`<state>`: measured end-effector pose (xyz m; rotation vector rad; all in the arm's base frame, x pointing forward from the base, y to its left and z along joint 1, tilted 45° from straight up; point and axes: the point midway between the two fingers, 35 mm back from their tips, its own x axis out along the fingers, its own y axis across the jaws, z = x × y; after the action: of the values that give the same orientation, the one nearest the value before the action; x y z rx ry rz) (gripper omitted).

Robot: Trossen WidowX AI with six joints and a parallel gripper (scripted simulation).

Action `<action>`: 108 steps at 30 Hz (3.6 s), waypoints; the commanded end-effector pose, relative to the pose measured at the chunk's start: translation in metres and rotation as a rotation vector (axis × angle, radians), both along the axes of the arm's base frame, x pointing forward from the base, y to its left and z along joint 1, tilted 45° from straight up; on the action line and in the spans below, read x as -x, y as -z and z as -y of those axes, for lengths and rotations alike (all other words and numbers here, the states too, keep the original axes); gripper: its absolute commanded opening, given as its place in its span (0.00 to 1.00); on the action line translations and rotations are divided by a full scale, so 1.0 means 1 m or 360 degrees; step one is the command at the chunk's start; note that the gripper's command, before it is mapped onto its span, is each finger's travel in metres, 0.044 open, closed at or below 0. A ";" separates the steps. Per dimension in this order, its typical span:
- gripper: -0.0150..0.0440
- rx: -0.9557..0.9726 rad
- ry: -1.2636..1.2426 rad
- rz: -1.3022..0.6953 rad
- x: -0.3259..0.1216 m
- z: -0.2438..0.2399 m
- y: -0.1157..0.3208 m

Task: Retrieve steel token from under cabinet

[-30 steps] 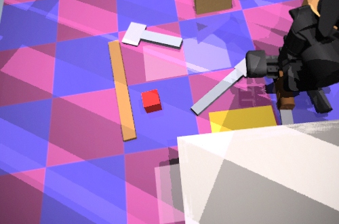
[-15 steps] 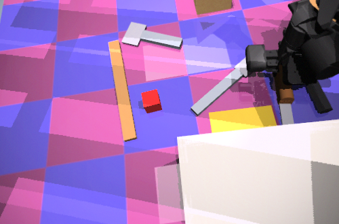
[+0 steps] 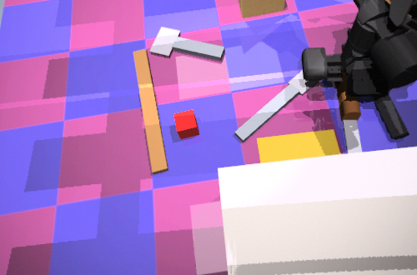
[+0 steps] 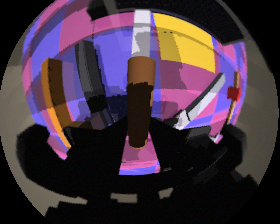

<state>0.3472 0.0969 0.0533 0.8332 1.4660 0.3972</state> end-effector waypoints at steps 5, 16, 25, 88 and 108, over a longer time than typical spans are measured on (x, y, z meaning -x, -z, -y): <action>0.25 0.0001 0.0001 -0.0009 0.011 -0.003 -0.001; 0.25 0.0000 0.0001 -0.0010 0.023 -0.007 -0.002; 0.25 0.0000 0.0001 -0.0011 0.033 -0.010 -0.004; 0.25 -0.0003 0.0001 -0.0011 0.098 -0.031 -0.015; 0.68 -0.0002 -0.0001 -0.0014 0.098 -0.030 -0.015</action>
<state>0.2495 0.1270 0.0685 0.8375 1.4707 0.3949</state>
